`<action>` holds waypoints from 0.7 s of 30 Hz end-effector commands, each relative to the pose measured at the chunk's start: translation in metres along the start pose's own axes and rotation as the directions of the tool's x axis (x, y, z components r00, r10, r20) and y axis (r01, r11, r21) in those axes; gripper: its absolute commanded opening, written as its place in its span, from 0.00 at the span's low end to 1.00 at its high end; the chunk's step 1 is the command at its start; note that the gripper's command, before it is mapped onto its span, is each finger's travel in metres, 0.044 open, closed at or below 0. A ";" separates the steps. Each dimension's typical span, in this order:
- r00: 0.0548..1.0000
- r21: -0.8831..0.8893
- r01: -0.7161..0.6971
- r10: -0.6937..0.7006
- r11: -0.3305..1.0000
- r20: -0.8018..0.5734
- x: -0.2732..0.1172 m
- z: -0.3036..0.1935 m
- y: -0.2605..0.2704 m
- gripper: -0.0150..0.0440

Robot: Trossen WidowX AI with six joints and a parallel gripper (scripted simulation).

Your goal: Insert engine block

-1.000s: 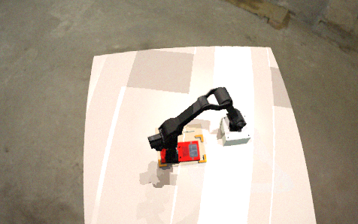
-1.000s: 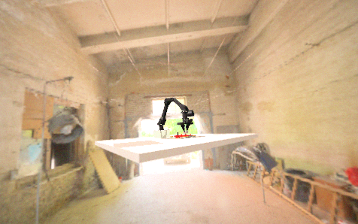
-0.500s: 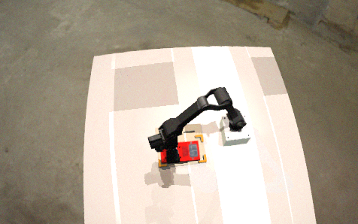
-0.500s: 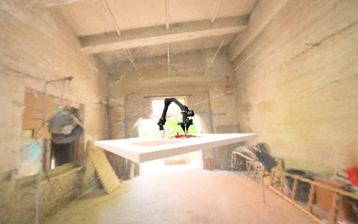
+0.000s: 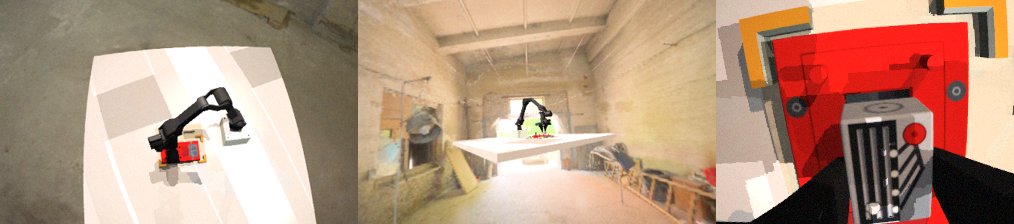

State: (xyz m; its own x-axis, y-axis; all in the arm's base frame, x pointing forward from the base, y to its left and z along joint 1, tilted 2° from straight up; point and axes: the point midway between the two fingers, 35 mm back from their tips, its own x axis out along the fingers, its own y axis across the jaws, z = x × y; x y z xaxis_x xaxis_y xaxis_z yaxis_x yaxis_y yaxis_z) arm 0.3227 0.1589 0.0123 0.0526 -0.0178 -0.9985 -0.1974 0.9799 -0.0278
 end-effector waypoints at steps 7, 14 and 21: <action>1.000 -0.015 0.003 -0.003 1.000 0.002 0.002 0.000 -0.001 0.52; 1.000 -0.011 0.003 -0.003 1.000 0.002 0.003 0.000 -0.001 0.52; 1.000 -0.007 0.003 -0.003 1.000 0.002 0.004 0.000 -0.001 0.52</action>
State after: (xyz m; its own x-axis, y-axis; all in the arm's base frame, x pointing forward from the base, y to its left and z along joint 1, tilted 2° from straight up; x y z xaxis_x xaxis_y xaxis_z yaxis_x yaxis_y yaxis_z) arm 0.3229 0.1588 0.0092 0.0526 -0.0178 -0.9985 -0.2052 0.9783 -0.0283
